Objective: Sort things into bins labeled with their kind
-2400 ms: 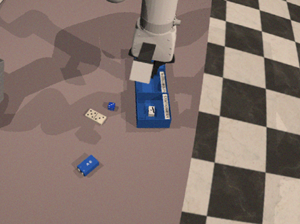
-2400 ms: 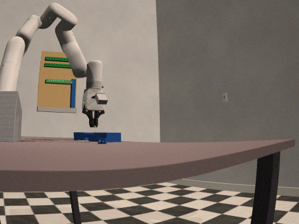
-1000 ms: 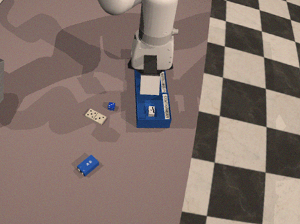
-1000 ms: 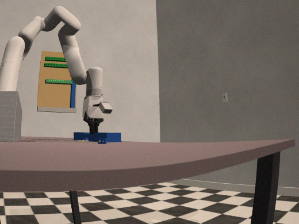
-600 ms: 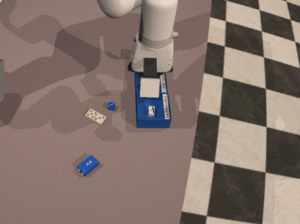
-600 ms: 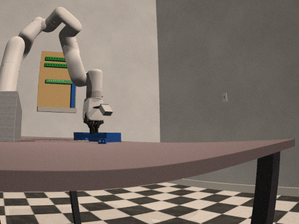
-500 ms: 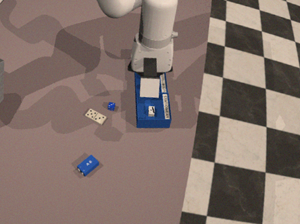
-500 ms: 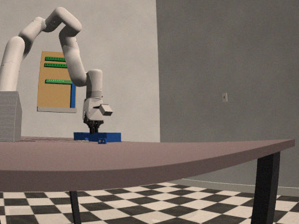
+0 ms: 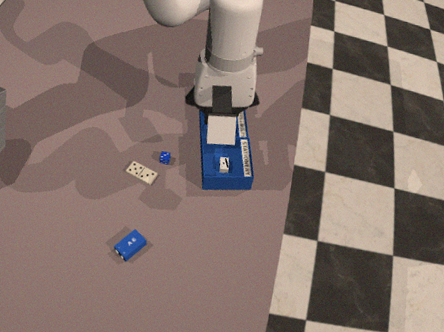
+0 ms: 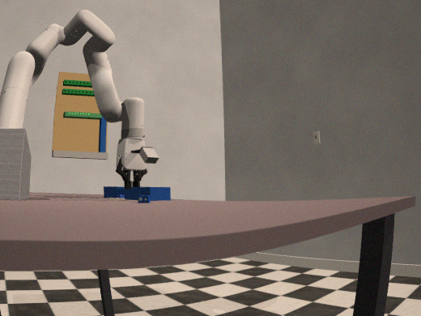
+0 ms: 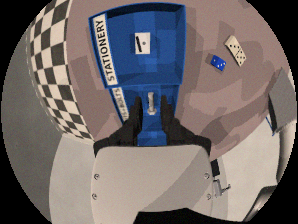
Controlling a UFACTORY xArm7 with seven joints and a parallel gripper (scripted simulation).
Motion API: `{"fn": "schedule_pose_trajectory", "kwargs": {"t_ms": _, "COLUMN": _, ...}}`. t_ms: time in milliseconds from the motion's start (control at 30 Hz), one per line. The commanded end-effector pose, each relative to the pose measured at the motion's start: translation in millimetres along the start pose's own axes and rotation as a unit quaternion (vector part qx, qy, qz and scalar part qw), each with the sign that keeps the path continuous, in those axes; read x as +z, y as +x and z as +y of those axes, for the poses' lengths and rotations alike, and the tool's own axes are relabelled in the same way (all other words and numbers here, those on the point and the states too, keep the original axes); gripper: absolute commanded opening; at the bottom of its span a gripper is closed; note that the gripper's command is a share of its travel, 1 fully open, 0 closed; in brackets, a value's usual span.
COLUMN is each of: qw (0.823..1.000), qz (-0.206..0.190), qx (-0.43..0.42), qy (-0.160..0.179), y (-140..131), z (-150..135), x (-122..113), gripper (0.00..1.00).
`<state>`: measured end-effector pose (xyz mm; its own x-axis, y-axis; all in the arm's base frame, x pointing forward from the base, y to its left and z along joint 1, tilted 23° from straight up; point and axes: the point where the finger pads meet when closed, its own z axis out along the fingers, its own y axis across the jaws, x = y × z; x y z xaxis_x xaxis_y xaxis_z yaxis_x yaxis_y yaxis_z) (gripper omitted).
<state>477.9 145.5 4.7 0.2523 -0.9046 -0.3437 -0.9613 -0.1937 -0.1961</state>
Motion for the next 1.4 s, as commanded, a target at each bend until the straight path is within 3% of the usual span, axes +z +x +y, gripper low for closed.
{"fn": "schedule_pose_trajectory", "kwargs": {"t_ms": 0, "qw": 1.000, "qz": 0.001, "qx": 0.000, "qy": 0.002, "y": 1, "z": -2, "x": -1, "gripper": 0.29}}
{"fn": "schedule_pose_trajectory", "kwargs": {"t_ms": 833, "qw": 1.000, "qz": 0.001, "qx": 0.000, "qy": 0.002, "y": 1, "z": -2, "x": -29, "gripper": 0.29}}
{"fn": "schedule_pose_trajectory", "kwargs": {"t_ms": 1033, "qw": 1.000, "qz": 0.001, "qx": 0.000, "qy": 0.002, "y": 1, "z": -2, "x": -46, "gripper": 0.29}}
{"fn": "schedule_pose_trajectory", "kwargs": {"t_ms": 1233, "qw": 1.000, "qz": 0.001, "qx": 0.000, "qy": 0.002, "y": 1, "z": -2, "x": -46, "gripper": 0.29}}
{"fn": "schedule_pose_trajectory", "kwargs": {"t_ms": 1267, "qw": 1.000, "qz": 0.001, "qx": 0.025, "qy": 0.002, "y": 5, "z": 5, "x": -46, "gripper": 0.71}}
{"fn": "schedule_pose_trajectory", "kwargs": {"t_ms": 1367, "qw": 0.995, "qz": 0.000, "qx": 0.096, "qy": 0.002, "y": 19, "z": 26, "x": -46, "gripper": 0.71}}
